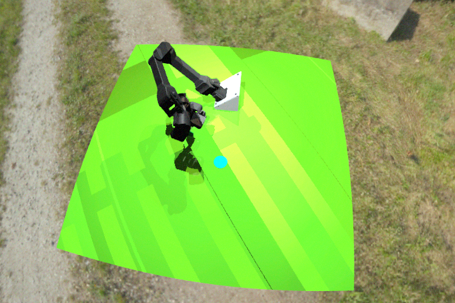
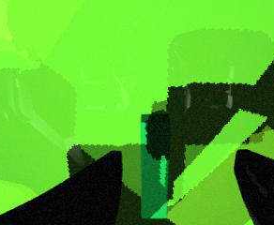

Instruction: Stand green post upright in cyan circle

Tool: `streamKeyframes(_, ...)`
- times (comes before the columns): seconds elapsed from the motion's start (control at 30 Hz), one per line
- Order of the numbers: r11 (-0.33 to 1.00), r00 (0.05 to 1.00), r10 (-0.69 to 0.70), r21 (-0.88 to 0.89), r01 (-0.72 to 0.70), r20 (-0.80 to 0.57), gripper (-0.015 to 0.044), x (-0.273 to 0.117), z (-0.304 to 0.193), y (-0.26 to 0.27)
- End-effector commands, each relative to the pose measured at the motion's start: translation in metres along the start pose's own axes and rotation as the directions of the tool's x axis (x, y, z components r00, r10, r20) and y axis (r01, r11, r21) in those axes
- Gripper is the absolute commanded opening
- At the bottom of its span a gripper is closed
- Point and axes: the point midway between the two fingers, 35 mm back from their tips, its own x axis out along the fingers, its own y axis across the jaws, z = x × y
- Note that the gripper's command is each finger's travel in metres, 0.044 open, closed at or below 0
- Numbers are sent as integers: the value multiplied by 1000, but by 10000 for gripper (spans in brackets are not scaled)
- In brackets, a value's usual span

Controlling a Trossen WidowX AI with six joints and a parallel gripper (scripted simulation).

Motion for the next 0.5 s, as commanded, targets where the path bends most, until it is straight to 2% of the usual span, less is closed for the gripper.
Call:
streamKeyframes(0.0, 1000, 1000, -1, -4, 1, -23, 233, 44, -8, 8)
streamKeyframes(0.17, 1000, 1000, -1, -4, 1, -23, 233, 44, -8, 8)
streamKeyframes(0.43, 1000, 1000, -1, -4, 1, -23, 23, 44, -8, 8)
streamKeyframes(0.47, 1000, 1000, -1, -4, 1, -23, 23, 44, -8, 8)
